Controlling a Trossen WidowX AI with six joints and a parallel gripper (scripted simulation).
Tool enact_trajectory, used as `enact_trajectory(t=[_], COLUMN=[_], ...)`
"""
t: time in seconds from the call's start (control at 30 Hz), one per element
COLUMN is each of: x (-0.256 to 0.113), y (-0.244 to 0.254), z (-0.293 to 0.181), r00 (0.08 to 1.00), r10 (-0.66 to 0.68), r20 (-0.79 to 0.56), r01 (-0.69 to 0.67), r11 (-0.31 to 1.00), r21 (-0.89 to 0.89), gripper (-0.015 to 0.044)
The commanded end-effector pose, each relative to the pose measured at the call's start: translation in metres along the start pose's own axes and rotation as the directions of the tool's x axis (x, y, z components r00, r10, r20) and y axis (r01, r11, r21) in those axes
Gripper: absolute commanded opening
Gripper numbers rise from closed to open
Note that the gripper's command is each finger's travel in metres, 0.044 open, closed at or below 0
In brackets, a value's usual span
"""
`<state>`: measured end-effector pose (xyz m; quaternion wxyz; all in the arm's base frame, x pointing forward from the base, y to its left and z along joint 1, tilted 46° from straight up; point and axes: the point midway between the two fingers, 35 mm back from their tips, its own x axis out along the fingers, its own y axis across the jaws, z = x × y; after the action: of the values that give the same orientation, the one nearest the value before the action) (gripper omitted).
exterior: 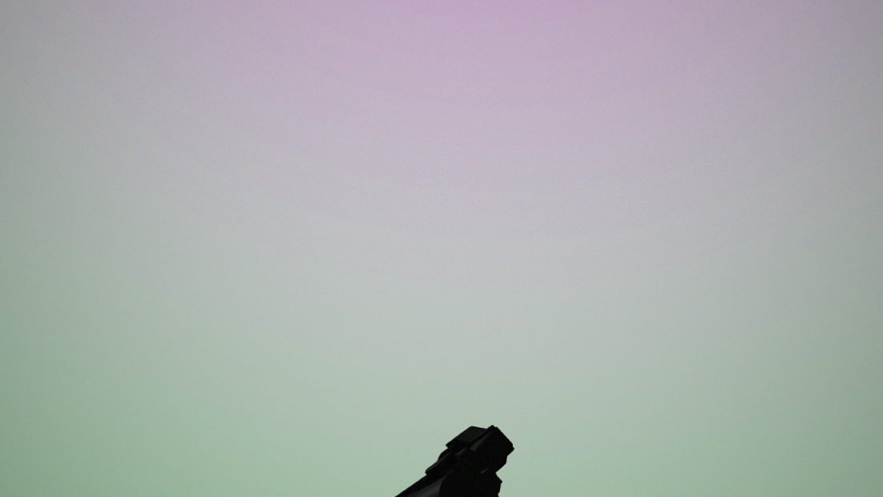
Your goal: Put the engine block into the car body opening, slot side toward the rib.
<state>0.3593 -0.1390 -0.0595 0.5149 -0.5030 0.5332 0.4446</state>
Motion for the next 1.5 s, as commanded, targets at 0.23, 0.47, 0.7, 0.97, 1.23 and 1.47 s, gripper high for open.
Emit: enact_trajectory(t=[0.23, 0.47, 0.7, 0.97, 1.23, 1.47], x=[0.013, 0.017, 0.019, 0.021, 0.021, 0.014], y=[0.003, 0.003, 0.003, 0.003, 0.003, -0.007], z=[0.013, 0.017, 0.019, 0.021, 0.021, 0.026], r00=[1.000, 1.000, 1.000, 1.000, 1.000, 1.000], r10=[0.008, 0.008, 0.008, 0.008, 0.008, 0.008], r20=[-0.005, -0.005, -0.005, -0.005, -0.005, -0.005], r01=[-0.008, -0.008, -0.008, -0.008, -0.008, -0.008], r11=[1.000, 1.000, 1.000, 1.000, 1.000, 1.000], r21=[0.003, 0.003, 0.003, 0.003, 0.003, 0.004], gripper=[0.0000, 0.0000, 0.0000, 0.0000, 0.0000, 0.0000])
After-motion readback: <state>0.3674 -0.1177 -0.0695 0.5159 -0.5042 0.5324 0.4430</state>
